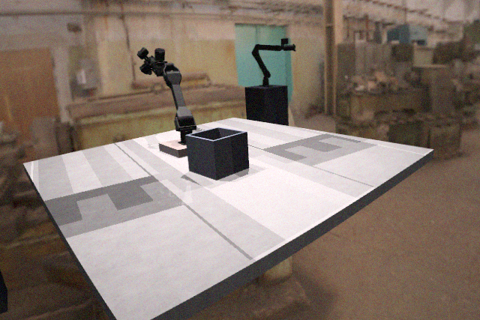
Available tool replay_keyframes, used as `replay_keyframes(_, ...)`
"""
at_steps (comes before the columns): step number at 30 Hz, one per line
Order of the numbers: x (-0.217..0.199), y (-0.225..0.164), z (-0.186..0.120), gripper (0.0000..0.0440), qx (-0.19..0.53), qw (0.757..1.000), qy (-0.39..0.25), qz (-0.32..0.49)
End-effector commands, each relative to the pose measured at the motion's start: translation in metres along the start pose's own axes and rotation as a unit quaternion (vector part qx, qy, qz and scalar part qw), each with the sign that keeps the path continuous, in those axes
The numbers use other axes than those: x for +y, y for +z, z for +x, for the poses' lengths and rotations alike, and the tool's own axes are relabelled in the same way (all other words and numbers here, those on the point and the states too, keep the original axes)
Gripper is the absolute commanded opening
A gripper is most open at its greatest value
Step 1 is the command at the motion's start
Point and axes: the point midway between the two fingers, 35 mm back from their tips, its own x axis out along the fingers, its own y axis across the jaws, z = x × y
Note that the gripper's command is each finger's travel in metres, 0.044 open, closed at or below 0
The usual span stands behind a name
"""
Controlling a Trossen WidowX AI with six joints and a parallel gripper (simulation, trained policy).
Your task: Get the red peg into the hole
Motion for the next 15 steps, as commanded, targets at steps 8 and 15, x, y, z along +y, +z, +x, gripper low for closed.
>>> replay_keyframes(8,0.057,-0.045,-0.035,0.0433,0.035,0.990,0.098,0.091)
replay_keyframes(15,0.105,-0.088,-0.078,0.0440,0.087,0.966,0.176,0.166)
